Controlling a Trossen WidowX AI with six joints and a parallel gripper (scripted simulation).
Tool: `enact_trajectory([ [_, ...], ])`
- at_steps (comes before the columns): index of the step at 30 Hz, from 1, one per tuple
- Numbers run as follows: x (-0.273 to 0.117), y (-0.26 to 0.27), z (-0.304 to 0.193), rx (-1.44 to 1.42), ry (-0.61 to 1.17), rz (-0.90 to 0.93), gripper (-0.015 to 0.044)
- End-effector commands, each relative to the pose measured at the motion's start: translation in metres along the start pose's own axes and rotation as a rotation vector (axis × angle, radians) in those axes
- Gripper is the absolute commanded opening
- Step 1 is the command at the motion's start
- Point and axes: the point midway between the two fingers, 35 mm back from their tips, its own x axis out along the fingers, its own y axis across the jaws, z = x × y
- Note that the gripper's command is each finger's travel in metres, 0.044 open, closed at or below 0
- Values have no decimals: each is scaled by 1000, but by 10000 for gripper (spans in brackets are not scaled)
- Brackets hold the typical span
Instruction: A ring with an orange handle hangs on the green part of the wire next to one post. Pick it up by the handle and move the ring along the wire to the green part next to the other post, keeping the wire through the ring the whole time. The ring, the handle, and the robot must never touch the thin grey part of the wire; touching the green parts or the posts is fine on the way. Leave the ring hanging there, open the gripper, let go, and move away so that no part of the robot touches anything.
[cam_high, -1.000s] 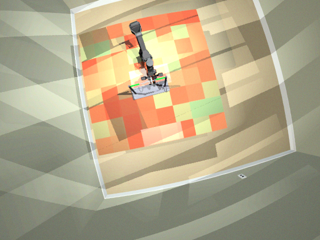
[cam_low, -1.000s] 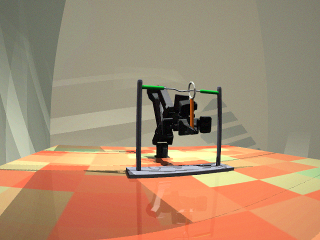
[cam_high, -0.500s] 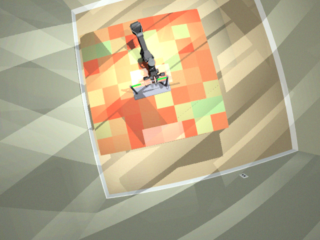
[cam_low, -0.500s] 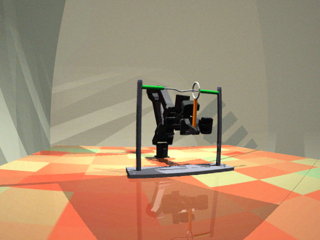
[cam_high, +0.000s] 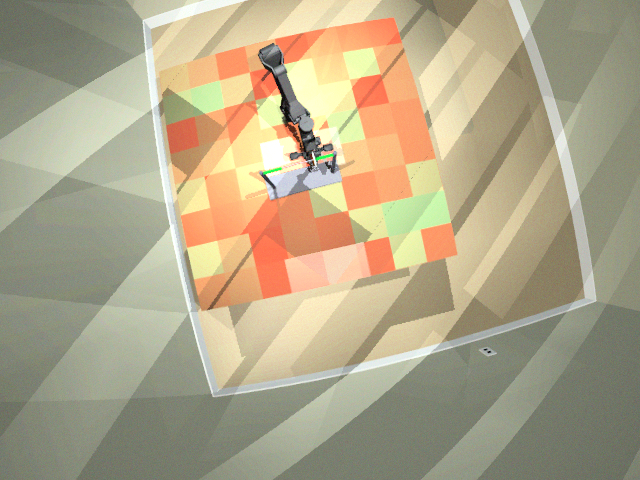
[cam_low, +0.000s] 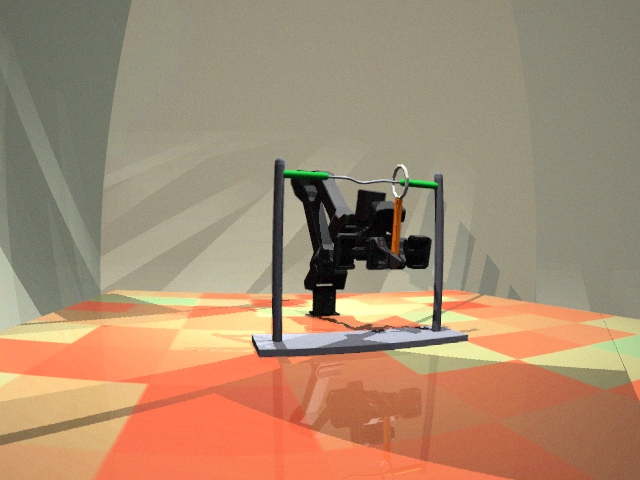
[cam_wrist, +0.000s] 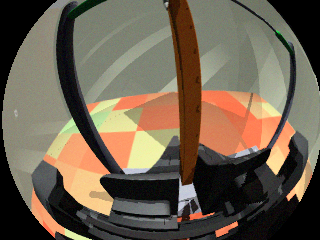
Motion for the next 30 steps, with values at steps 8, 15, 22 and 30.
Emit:
enact_trajectory([
  [8,1,11,-1,-1,-1,-4,-150],
  [15,0,18,-1,0,-2,-5,-150],
  [22,2,20,-4,0,-2,-5,-150],
  [30,5,20,-17,0,-2,-5,-150],
])
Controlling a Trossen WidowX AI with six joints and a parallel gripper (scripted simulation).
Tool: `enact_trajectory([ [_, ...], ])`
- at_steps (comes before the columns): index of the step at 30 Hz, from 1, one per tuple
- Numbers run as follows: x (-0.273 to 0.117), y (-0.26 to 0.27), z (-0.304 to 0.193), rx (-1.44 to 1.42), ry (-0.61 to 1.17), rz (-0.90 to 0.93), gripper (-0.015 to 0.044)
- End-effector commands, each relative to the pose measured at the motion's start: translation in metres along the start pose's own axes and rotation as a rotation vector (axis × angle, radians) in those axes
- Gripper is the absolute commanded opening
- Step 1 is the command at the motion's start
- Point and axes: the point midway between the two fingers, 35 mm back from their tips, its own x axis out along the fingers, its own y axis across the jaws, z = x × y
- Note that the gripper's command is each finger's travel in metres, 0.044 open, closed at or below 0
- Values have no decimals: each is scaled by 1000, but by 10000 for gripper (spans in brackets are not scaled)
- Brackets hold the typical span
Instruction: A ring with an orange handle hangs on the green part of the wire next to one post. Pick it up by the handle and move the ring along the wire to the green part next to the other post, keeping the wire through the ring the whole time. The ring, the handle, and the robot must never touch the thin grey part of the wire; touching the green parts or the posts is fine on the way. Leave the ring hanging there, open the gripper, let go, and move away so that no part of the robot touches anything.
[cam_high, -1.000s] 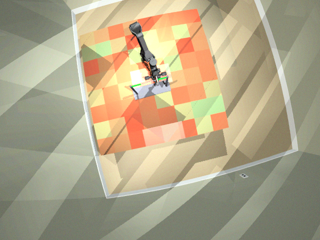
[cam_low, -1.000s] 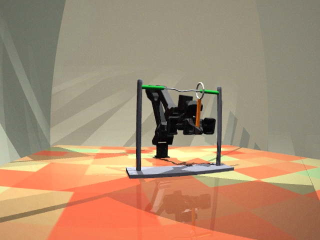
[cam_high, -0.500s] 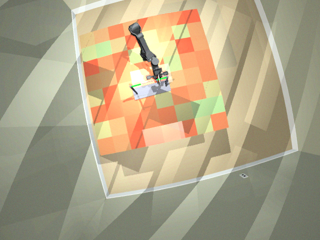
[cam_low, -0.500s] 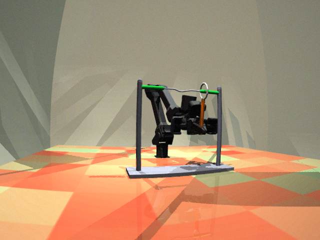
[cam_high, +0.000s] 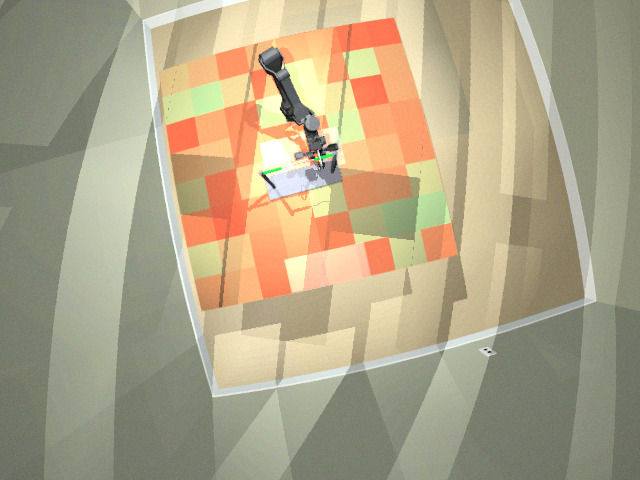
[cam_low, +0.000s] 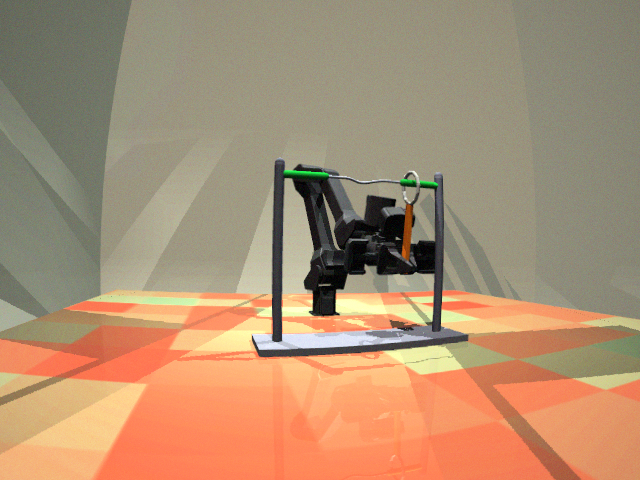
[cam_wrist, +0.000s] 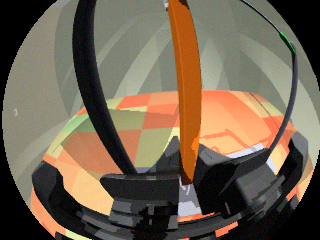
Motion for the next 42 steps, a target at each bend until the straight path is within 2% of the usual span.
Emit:
enact_trajectory([
  [1,2,-1,-10,1,8,-5,-150],
  [30,2,-1,-11,1,8,-5,-150],
  [42,1,0,-10,-2,8,-1,160],
])
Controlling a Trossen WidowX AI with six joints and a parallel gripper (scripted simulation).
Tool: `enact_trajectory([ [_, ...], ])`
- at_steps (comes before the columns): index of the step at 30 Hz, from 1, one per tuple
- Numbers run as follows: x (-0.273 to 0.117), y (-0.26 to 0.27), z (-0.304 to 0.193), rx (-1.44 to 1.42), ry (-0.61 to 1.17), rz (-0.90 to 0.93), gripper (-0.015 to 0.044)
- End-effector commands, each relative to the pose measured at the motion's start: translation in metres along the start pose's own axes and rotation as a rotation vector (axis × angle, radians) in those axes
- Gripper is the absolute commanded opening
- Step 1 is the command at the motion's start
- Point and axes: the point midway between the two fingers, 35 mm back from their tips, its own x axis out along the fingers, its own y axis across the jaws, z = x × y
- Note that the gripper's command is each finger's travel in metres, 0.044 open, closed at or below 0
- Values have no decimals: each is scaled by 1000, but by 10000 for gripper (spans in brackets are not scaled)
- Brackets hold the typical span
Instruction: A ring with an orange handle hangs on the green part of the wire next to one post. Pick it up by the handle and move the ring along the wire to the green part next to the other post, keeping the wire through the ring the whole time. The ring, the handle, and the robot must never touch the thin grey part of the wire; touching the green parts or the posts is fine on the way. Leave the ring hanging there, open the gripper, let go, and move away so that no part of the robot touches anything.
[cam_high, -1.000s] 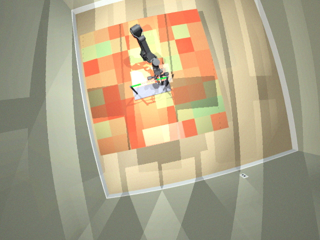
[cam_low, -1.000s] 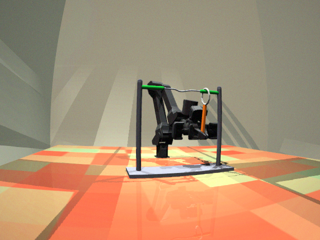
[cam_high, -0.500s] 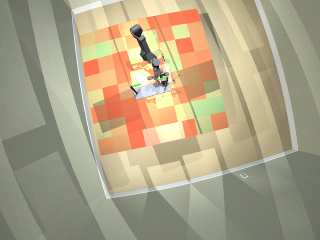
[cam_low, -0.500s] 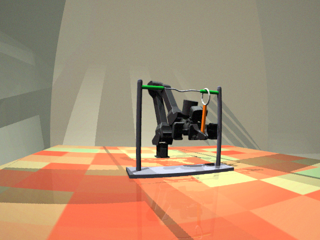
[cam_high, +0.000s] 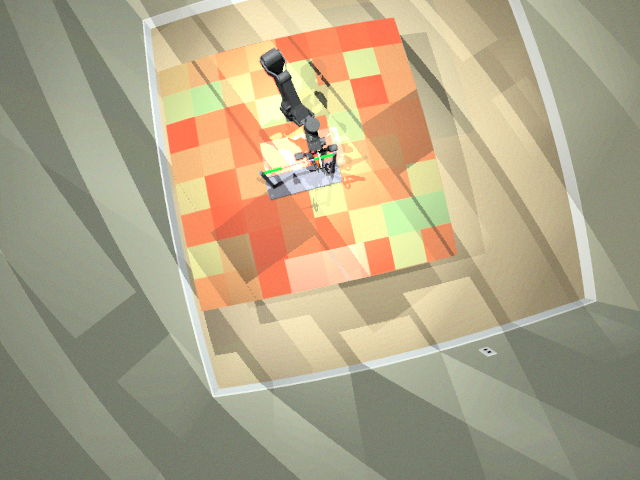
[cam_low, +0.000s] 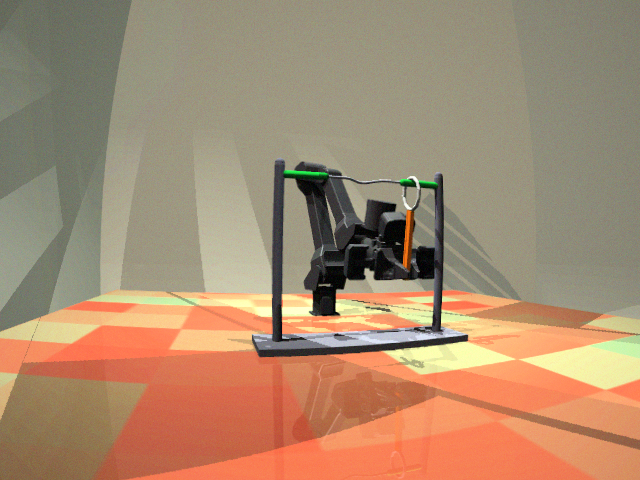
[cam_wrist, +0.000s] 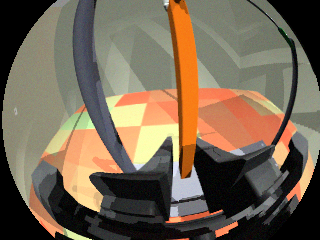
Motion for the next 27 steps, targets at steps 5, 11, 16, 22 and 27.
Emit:
enact_trajectory([
  [5,-8,1,1,1,1,-2,160],
  [11,-19,1,2,2,2,-3,160],
  [16,-28,1,2,2,2,-3,160],
  [22,-39,1,2,3,3,-4,160],
  [27,-48,0,0,3,3,-5,160],
])
